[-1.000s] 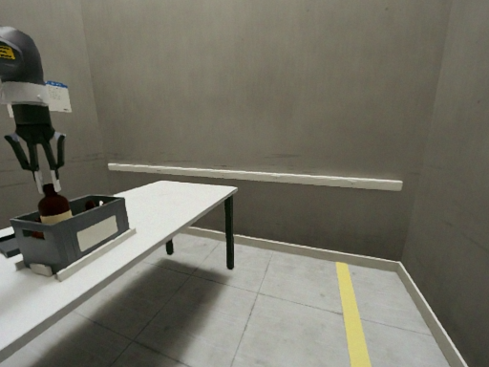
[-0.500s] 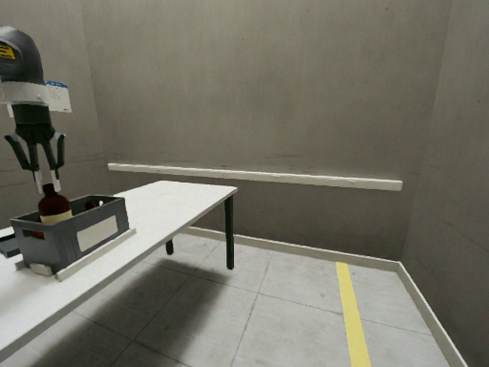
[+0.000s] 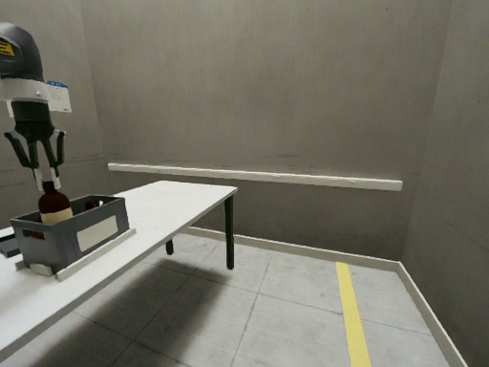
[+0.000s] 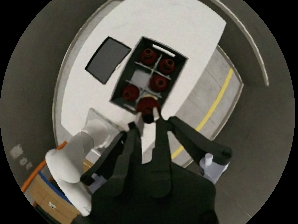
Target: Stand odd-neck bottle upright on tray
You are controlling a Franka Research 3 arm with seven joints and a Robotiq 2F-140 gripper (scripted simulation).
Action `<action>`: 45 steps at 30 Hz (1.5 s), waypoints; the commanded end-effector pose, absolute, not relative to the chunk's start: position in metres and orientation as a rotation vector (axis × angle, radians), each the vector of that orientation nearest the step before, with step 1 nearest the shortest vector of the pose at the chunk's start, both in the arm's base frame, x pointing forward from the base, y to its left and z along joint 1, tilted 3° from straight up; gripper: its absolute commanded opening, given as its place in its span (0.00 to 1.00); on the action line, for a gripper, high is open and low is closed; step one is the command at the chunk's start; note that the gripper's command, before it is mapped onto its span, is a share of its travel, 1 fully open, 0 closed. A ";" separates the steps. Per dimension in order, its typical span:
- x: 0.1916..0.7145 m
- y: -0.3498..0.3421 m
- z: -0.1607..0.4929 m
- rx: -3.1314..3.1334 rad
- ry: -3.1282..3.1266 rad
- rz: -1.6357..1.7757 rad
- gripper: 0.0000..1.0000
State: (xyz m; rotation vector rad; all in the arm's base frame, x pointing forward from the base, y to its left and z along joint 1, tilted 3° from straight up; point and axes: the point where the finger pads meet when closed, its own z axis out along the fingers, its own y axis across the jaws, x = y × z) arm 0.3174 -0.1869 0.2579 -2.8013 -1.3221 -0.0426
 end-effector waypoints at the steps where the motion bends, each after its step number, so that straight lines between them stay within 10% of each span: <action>1: 0.317 -0.186 0.263 -2.797 -1.327 -0.042 0.10; 45: 0.317 -0.188 0.292 -2.797 -1.327 -0.042 0.10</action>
